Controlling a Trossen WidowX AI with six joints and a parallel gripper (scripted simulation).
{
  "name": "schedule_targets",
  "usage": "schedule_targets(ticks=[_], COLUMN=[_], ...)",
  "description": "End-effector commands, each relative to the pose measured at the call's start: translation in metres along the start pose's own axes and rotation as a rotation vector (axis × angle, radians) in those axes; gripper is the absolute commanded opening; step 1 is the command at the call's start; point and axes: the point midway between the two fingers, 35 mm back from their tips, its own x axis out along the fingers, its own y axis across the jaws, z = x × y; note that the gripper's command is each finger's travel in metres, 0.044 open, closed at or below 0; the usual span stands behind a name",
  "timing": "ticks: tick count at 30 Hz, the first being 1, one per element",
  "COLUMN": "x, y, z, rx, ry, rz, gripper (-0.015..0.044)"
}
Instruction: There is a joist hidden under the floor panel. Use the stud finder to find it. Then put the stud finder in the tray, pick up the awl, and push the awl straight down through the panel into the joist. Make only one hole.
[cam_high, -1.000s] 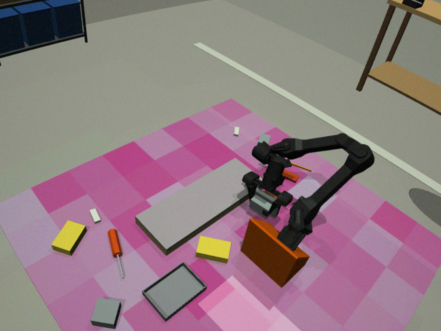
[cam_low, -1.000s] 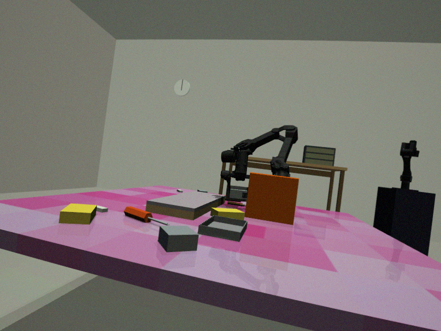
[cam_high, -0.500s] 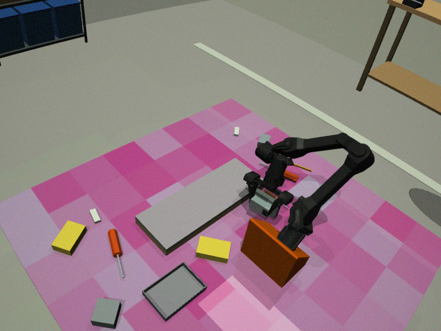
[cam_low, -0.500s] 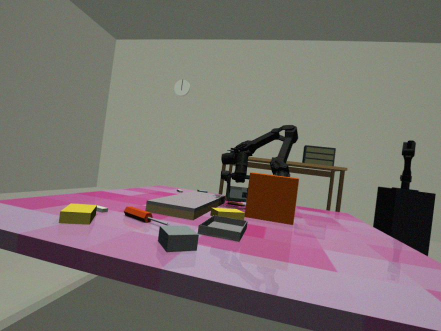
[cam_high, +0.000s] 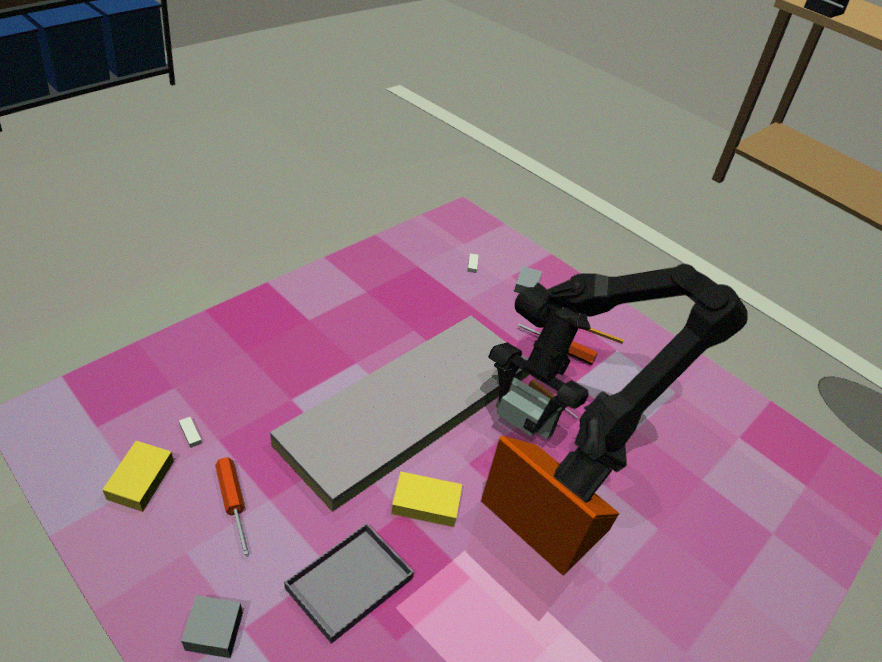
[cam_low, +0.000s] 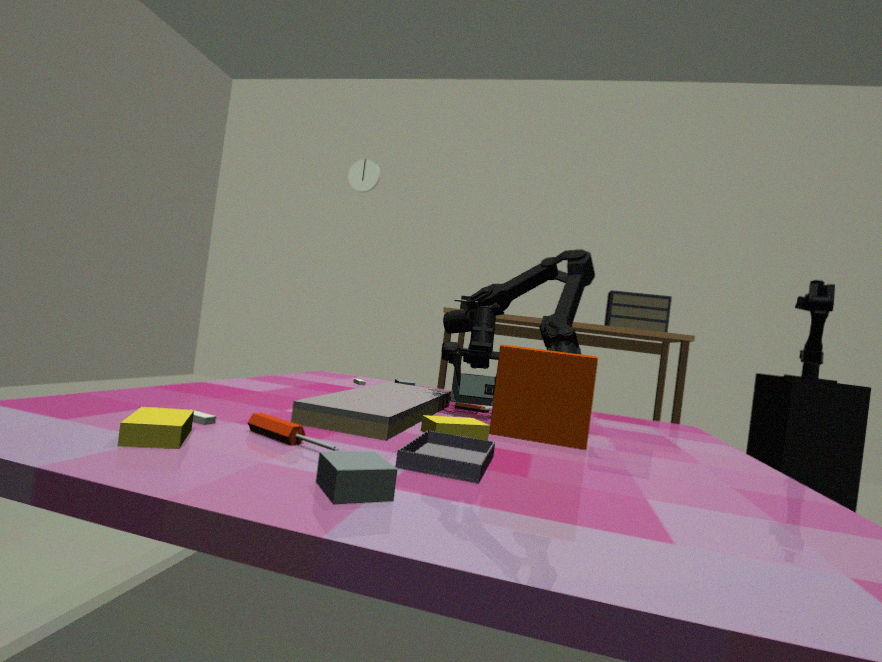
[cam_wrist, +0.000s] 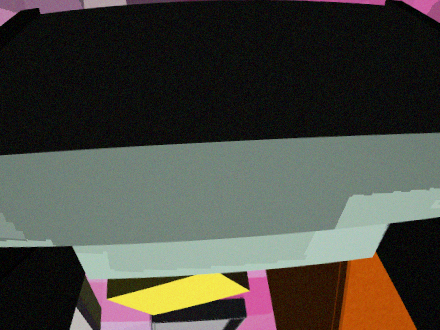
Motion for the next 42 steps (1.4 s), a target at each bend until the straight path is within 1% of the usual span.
schedule_targets(ticks=[1,42], x=[-0.0016,-0.0014], y=[0.0017,0.0016], z=[0.0005,0.0081], rx=[-0.004,-0.008], ry=[0.026,0.294], rz=[0.006,0.011], gripper=[0.0,0.0])
